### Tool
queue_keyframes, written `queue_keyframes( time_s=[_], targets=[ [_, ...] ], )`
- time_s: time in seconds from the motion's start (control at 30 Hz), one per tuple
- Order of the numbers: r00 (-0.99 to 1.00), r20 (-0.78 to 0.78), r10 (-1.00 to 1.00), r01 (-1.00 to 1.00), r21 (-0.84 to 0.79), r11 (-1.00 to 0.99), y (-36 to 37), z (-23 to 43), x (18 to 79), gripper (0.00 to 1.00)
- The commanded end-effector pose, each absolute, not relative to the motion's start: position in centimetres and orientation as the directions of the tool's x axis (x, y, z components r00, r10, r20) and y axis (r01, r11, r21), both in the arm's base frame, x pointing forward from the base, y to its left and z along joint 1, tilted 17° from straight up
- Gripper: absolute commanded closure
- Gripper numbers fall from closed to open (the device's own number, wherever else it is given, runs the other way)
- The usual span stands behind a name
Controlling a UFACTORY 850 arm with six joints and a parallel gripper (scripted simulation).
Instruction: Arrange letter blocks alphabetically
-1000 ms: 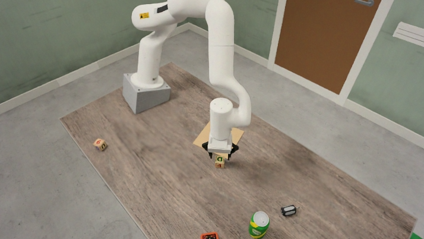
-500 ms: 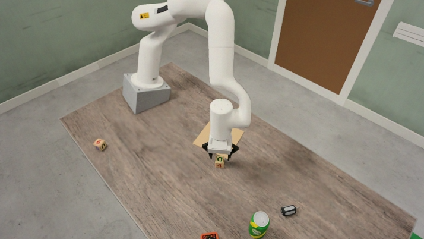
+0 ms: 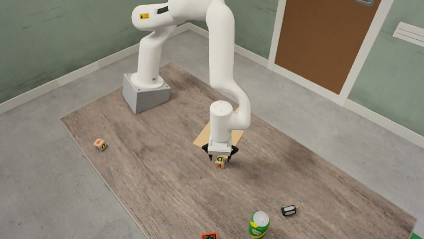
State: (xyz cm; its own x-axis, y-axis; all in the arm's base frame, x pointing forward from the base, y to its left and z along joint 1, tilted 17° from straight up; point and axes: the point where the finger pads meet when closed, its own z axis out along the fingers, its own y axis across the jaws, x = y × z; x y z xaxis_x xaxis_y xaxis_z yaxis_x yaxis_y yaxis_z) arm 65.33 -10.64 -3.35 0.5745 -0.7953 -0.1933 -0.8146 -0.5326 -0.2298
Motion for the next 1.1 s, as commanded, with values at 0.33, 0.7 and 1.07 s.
queue_keyframes(
  time_s=[0.33,0.7,1.07],
  targets=[
    [0.575,-0.191,-0.796,-0.814,-0.232,-0.532,-9.8,-6.4,65.8,0.16],
    [0.575,-0.191,-0.796,-0.814,-0.232,-0.532,-9.6,-6.9,65.8,0.16],
    [0.575,-0.191,-0.796,-0.814,-0.232,-0.532,-9.6,-6.9,65.8,0.16]
  ],
)
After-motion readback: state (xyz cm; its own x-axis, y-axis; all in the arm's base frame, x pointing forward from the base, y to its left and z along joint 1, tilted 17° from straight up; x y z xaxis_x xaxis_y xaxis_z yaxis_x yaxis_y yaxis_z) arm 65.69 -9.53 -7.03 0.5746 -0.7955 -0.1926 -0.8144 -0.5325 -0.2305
